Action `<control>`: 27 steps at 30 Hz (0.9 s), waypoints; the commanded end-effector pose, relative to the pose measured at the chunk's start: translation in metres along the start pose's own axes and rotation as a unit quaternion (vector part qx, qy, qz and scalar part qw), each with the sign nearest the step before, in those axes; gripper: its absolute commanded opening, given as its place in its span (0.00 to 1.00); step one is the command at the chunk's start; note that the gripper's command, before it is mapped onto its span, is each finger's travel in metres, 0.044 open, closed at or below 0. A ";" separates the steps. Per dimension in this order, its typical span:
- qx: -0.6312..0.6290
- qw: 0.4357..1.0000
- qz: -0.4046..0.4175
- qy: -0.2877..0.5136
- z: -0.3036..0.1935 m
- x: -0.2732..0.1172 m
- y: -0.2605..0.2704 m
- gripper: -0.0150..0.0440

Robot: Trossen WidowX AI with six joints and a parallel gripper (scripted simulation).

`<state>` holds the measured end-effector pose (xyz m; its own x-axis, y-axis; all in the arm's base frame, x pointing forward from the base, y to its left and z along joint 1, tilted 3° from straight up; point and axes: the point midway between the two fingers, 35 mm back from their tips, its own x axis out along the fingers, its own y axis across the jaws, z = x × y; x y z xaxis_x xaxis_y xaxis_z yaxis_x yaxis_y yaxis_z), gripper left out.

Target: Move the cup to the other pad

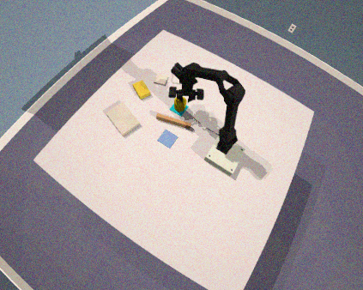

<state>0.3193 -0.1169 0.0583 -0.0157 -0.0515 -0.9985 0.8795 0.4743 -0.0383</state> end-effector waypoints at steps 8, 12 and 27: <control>0.001 1.000 0.001 -0.003 0.000 -0.018 0.000 0.50; 0.001 1.000 0.001 -0.003 -0.001 -0.021 0.000 0.50; 0.000 1.000 0.000 -0.001 -0.001 -0.034 0.001 1.00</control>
<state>0.3184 -0.1141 0.0827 -0.0227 -0.0492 -0.9985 0.8781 0.4765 -0.0434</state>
